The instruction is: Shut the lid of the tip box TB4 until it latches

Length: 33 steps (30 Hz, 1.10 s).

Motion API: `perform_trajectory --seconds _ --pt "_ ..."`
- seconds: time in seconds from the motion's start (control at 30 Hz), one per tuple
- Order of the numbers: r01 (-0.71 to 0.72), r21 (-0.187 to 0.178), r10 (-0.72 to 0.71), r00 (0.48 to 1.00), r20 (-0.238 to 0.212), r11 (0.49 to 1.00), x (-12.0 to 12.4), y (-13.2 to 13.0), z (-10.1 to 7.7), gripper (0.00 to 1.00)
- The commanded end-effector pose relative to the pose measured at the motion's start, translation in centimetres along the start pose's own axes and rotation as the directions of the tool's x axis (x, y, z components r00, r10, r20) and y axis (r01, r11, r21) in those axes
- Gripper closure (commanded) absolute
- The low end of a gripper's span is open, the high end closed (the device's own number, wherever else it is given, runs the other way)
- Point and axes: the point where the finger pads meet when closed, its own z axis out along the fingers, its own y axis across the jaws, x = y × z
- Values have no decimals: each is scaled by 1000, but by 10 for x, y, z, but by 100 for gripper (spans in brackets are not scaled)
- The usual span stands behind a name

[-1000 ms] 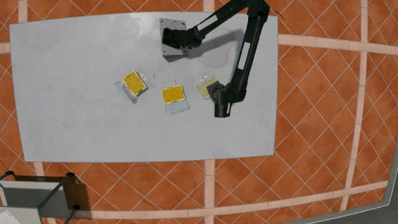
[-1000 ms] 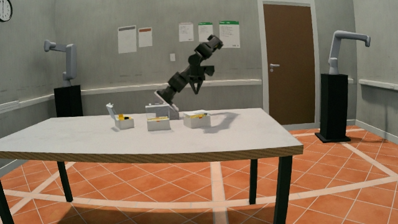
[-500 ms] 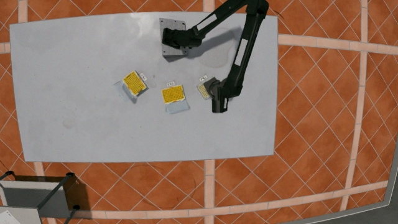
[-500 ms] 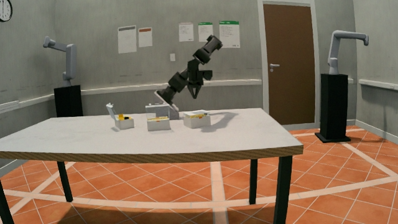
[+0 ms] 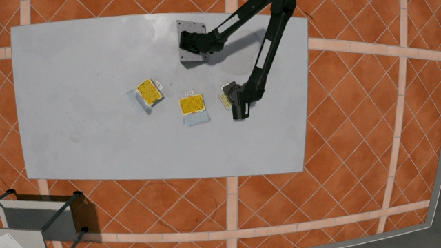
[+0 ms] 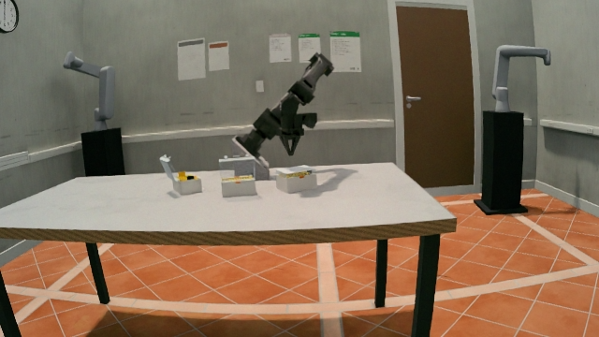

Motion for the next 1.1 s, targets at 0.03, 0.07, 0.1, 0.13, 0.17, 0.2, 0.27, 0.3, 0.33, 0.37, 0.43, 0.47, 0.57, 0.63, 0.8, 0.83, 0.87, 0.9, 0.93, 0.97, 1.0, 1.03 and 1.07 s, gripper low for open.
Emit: perform_trajectory --seconds 0.03,0.07,0.1,0.13,0.17,0.2,0.27,0.3,0.33,0.37,0.43,0.47,0.57,0.63,0.8,0.83,0.87,0.9,0.93,0.97,1.0,1.03,1.07 --pt "4 10 -4 1000 -2 1000 -5 2 8 100" --pt "4 10 -4 1000 -2 1000 -5 2 8 100" --pt "4 9 -4 1000 -2 1000 -5 2 8 100" --pt "23 27 -23 1000 -10 999 -7 -12 1 100" --pt "26 30 -26 1000 -11 999 -7 -14 0 100" --pt "26 30 -26 1000 -11 999 -7 -14 0 100" --pt "4 18 -4 1000 -6 1000 -2 -6 2 100" --pt "4 18 -4 1000 -6 1000 -2 -6 2 100" --pt "4 18 -4 1000 -6 1000 -2 -6 2 100" --pt "4 18 -4 1000 -6 1000 -2 -6 2 100" --pt "4 18 -4 1000 -6 1000 -2 -6 2 100" --pt "4 18 -4 1000 -6 1000 -2 -6 2 100" --pt "-4 2 4 1000 1 1000 -4 3 11 100" --pt "-11 -4 11 1000 3 1000 -2 3 16 100" --pt "-13 -7 13 1000 3 1000 -2 4 22 100" --pt "-9 -3 9 1000 1 1000 -2 1 22 100" --pt "-13 -7 13 1000 3 1000 -2 4 25 100" --pt "-13 -7 13 1000 3 1000 -2 4 27 100" --pt "-13 -7 13 1000 3 1000 -2 4 29 100" --pt "-13 -7 13 1000 3 1000 -2 4 30 100" --pt "-13 -7 13 1000 3 1000 -2 4 32 100" --pt "-13 -7 13 1000 3 1000 -2 4 34 100" --pt "-13 -7 13 1000 3 1000 -2 4 35 100"
